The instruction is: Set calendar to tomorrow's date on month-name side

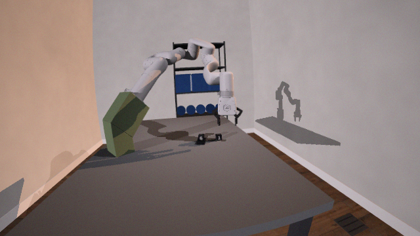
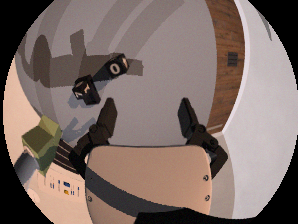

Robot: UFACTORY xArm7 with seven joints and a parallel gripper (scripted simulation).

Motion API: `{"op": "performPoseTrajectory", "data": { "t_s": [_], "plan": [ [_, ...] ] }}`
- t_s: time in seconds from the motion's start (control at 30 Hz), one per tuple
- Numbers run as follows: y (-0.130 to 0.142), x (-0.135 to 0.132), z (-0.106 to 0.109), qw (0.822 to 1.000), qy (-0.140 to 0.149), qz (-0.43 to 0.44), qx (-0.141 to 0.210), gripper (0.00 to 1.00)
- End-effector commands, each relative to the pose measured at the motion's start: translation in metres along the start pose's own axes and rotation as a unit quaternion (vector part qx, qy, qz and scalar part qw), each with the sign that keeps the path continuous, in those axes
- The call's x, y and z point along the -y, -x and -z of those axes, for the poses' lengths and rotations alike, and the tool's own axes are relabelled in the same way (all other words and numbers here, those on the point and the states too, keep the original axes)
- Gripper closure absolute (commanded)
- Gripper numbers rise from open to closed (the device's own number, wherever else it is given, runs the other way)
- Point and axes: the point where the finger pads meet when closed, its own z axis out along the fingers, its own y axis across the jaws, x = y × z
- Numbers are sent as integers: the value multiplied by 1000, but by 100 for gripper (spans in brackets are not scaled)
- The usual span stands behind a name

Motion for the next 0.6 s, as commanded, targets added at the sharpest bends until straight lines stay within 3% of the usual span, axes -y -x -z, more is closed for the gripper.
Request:
{"op": "performPoseTrajectory", "data": {
  "t_s": [0.0, 0.17, 0.3, 0.33, 0.57],
  "plan": [
    [-15, 18, 9, 997, 16, 71, 10, 0],
    [-25, 50, 6, 989, 4, 145, 7, 0],
    [-26, 55, 5, 988, 2, 153, 6, 0],
    [-26, 55, 5, 988, 2, 153, 6, 51],
    [-26, 55, 5, 988, 2, 153, 6, 51]
  ]
}}
